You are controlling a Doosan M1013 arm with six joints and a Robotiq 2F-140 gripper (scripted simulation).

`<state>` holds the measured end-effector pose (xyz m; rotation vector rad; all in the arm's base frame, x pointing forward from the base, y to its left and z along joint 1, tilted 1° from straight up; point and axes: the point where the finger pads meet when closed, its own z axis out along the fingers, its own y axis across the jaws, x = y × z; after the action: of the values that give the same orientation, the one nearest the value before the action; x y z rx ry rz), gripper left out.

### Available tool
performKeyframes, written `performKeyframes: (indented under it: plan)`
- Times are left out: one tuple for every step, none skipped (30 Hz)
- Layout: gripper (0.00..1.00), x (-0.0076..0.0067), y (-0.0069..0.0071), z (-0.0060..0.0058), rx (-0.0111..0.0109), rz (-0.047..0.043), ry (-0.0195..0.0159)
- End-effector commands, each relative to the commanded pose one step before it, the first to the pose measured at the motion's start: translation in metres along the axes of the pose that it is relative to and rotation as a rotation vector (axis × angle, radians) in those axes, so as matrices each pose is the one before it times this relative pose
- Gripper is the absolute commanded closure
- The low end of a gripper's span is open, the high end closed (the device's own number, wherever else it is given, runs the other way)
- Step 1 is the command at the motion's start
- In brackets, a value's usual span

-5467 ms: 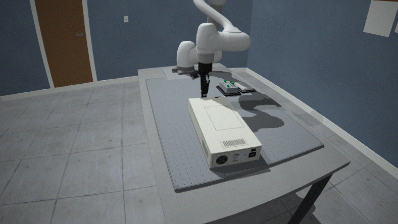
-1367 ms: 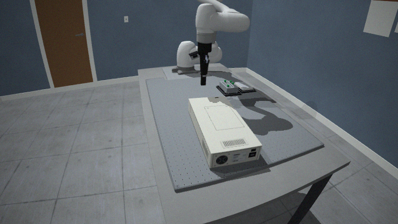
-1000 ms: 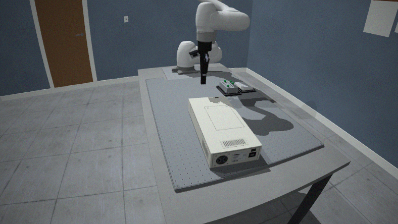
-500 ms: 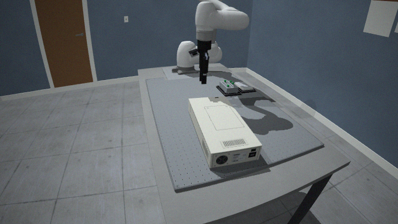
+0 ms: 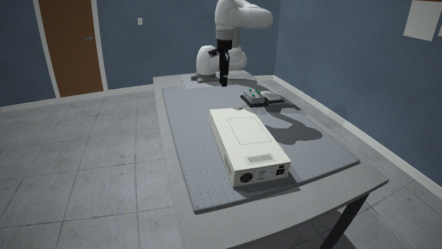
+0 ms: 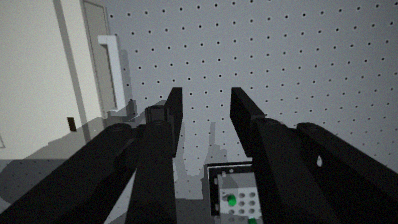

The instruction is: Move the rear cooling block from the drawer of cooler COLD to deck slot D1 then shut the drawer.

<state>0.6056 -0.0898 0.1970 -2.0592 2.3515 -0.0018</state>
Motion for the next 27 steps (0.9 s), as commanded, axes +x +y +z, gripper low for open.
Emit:
performKeyframes:
  plan:
    - [0.65,-0.00006,0.00689,-0.00384,0.00143,0.00009,-0.00036]
    - [0.65,0.0,0.0,0.0,0.0,0.0,0.0]
    - [0.65,-0.00001,0.00365,-0.00147,-0.00002,0.0,0.0]
    - [0.65,0.00001,0.00376,-0.00153,0.00001,0.0,0.0]
    - [0.65,0.0,0.00371,-0.0015,-0.00001,0.0,0.0]
    - [0.65,0.0,0.00371,-0.0015,-0.00001,0.0,0.0]
    - [0.65,0.0,0.00371,-0.0015,-0.00001,0.0,0.0]
    - [0.65,0.0,0.00371,-0.0015,-0.00001,0.0,0.0]
    - [0.65,0.0,0.00371,-0.0015,-0.00001,0.0,0.0]
    - [0.65,0.0,0.00371,-0.0015,-0.00001,0.0,0.0]
    - [0.65,0.0,0.00371,-0.0015,-0.00001,0.0,0.0]
    - [0.65,0.0,0.00371,-0.0015,-0.00001,0.0,0.0]
    - [0.65,0.0,0.00072,-0.00029,0.0,0.0,0.0]
    - [0.65,-0.00001,-0.00005,0.00003,-0.00001,0.0,0.0]
    - [0.65,0.00001,0.00003,-0.00002,0.00001,0.0,0.0]
    - [0.65,0.0,0.00001,-0.00001,0.0,0.0,0.0]
    - [0.65,0.0,0.0,0.0,0.0,0.0,0.0]
    - [0.65,0.0,0.0,0.0,0.0,0.0,0.0]
    - [0.65,0.0,0.0,0.0,0.0,0.0,0.0]
    - [0.65,0.00001,-0.00003,0.00005,-0.00005,0.0,0.00001]
    - [0.65,0.0,0.00001,0.0,0.0,0.0,0.0]
    - [0.65,0.0,0.0,0.0,0.0,0.0,0.0]
    - [0.65,0.0,0.0,0.0,0.0,0.0,0.0]
    - [0.65,0.0,0.0,0.0,0.0,0.0,0.0]
    - [0.65,0.0,0.0,0.0,0.0,0.0,0.0]
    - [0.65,0.0,0.0,0.0,0.0,0.0,0.0]
    - [0.65,0.0,0.0,0.0,0.0,0.0,0.0]
